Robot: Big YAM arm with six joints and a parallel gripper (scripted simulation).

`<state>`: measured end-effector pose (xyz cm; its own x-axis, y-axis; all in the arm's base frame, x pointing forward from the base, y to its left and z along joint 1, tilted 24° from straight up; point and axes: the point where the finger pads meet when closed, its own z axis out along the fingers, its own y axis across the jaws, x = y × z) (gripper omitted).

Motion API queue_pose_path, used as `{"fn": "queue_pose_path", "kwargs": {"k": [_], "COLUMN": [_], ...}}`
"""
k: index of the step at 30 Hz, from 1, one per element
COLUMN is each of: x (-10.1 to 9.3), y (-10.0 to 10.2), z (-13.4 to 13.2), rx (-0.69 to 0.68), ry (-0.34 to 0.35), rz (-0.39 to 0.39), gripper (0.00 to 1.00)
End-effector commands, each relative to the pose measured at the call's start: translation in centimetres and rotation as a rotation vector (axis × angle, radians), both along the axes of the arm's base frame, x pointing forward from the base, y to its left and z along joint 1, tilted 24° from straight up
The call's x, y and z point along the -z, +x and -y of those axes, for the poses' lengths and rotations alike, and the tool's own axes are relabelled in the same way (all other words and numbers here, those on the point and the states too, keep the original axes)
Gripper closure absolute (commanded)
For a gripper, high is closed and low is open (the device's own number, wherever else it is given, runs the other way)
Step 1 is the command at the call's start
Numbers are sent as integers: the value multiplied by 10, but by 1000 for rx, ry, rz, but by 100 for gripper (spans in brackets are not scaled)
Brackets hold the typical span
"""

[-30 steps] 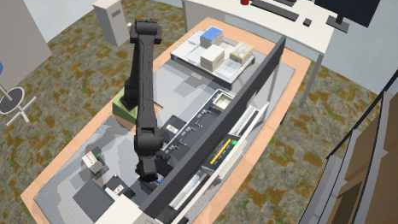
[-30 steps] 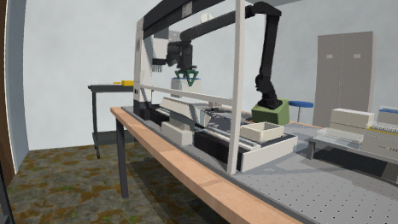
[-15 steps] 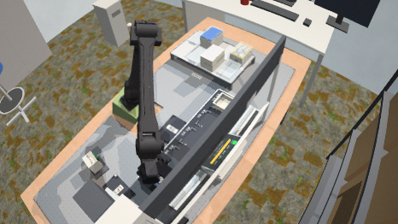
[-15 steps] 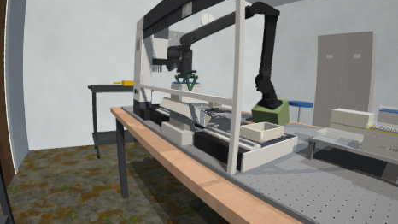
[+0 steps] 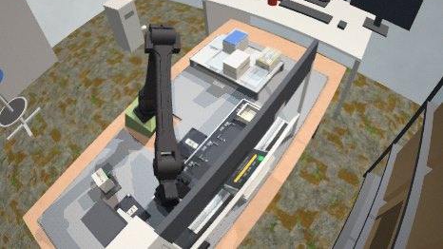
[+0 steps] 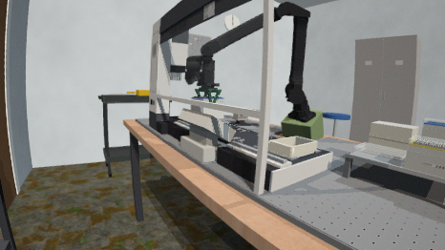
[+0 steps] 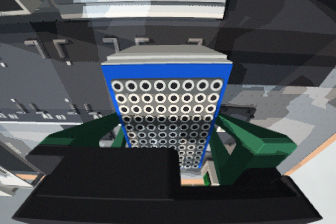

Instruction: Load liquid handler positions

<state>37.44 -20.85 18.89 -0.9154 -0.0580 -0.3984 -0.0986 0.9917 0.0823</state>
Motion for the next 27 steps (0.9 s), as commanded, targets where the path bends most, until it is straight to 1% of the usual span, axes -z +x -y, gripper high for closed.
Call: {"fn": "queue_pose_path", "kwargs": {"k": [1, 2, 4, 5, 6, 7, 9, 10, 11, 12, 14, 15, 16, 17, 27], "x": [-6, 2, 5, 6, -1, -1, 13, 12, 6, -3, -3, -16, -16, -3, -3], "y": [11, 9, 10, 11, 17, 17, 12, 14, 16, 16, 16, 26, 26, 16, 16], "z": [6, 0, 0, 0, 5, 7, 2, -1, -1, 6, 6, 10, 10, 6, 6], "rx": [14, 9, 8, 8, 12, 16, 16, 9, 8, 11, 11, 15, 15, 11, 11], "ry": [-16, -7, -7, -8, -19, -21, -7, -11, -18, -28, -28, -47, -46, -28, -28], "rz": [26, 14, 14, 15, 31, 34, 13, 19, 31, 42, 42, 72, 72, 42, 42], "gripper": [100, 100, 100, 100, 100, 100, 100, 100, 100, 100, 100, 100, 100, 100, 100]}}
